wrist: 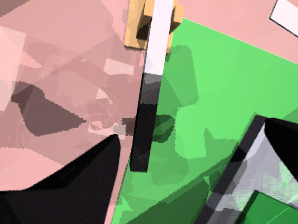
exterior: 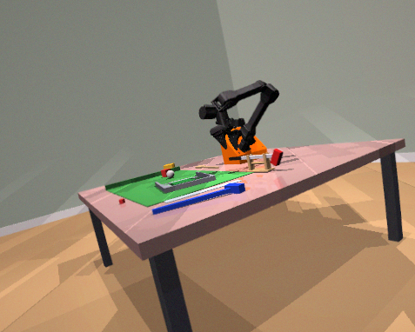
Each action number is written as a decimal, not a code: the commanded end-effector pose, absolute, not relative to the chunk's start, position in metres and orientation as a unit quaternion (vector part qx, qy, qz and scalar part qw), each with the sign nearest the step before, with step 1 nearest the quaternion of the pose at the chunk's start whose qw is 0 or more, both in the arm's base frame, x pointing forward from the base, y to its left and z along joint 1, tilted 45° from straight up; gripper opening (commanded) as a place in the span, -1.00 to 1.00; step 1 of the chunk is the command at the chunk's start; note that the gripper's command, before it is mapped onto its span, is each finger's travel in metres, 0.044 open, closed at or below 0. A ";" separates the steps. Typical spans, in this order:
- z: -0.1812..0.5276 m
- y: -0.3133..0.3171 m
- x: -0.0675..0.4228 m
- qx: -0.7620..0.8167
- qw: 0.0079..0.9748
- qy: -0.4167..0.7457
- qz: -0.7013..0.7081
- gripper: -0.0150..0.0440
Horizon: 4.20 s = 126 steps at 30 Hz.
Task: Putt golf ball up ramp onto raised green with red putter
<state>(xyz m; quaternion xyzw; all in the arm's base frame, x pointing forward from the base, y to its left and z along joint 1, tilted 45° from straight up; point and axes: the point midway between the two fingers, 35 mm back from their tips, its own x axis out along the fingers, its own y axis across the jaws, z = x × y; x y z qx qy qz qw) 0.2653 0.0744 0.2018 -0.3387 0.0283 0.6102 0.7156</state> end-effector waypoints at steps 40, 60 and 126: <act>0.154 0.113 0.257 -0.219 0.712 0.153 0.649 1.00; 0.145 0.123 0.259 -0.220 0.713 0.148 0.649 0.47; 0.104 -0.078 0.264 0.048 0.767 0.460 0.444 -0.49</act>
